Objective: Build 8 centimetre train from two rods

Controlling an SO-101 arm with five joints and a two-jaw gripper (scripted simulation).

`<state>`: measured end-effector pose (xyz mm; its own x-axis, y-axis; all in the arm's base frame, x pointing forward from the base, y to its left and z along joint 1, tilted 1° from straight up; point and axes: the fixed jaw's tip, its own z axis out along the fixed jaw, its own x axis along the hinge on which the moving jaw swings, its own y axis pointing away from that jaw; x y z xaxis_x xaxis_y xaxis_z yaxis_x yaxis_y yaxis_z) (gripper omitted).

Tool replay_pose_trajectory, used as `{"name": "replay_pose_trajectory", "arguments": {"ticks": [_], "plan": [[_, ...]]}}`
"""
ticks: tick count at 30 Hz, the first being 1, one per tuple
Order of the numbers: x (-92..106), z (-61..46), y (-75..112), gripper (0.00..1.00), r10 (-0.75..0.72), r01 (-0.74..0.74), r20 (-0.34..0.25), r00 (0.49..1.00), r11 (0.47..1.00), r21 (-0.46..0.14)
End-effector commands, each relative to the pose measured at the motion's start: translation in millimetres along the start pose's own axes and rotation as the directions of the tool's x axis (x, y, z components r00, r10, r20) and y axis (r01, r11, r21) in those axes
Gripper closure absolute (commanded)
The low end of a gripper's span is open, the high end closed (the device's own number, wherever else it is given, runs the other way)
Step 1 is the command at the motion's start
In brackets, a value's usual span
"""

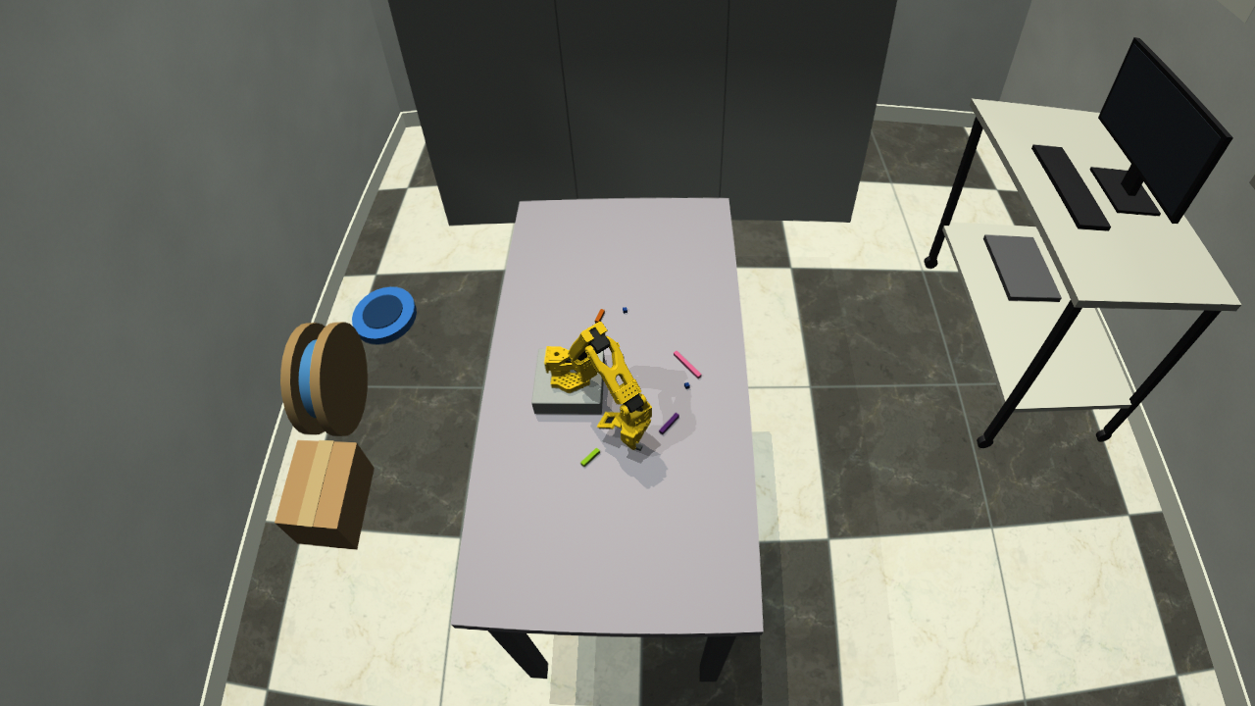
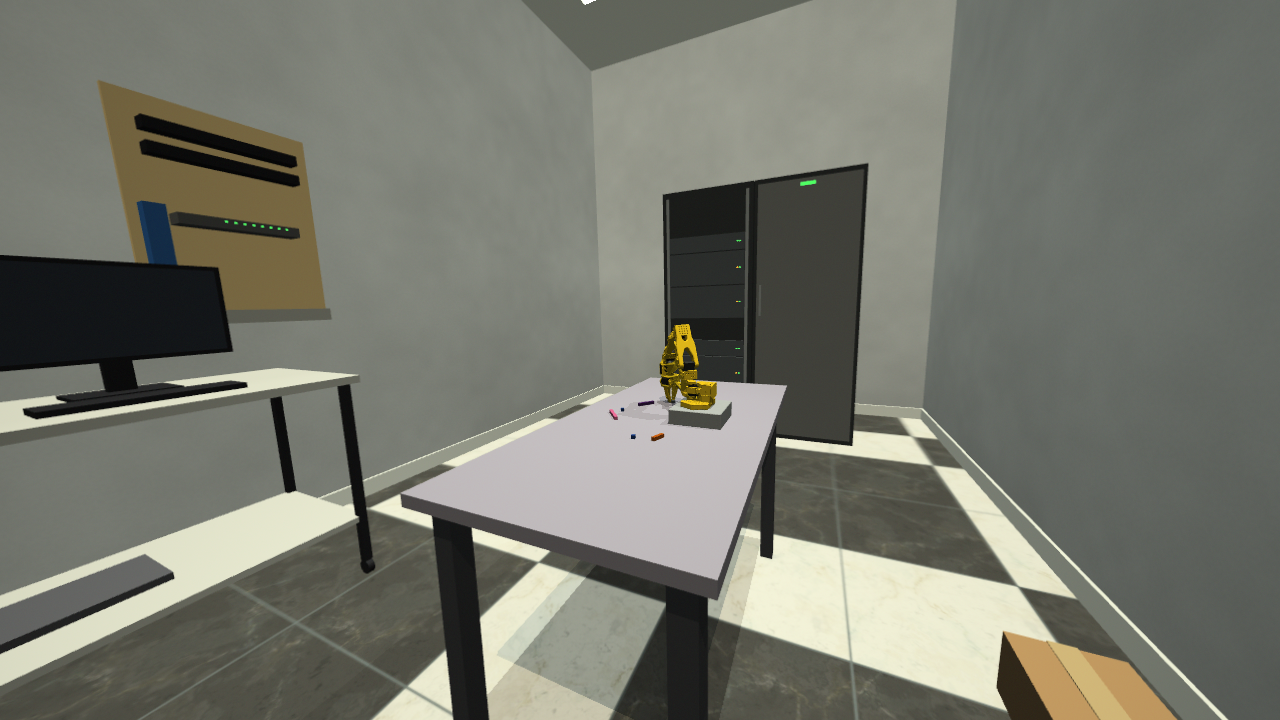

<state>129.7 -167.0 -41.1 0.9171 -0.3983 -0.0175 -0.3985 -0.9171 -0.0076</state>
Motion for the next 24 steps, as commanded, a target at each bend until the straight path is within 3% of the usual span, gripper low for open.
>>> {"name": "replay_pose_trajectory", "arguments": {"ticks": [1,5,17,24], "plan": [[-4.5,-0.2,-1.0,1.0,0.003,-0.003,0.018,1.0,1.0,0.011],[-4.2,-3.4,-1.1,1.0,0.003,-0.003,0.018,1.0,1.0,0.011],[-3.9,-28.1,-3.5,1.0,0.003,-0.003,0.019,1.0,1.0,0.01],[-4.2,-32.2,-4.0,1.0,0.003,-0.003,0.019,1.0,1.0,0.01]]}}
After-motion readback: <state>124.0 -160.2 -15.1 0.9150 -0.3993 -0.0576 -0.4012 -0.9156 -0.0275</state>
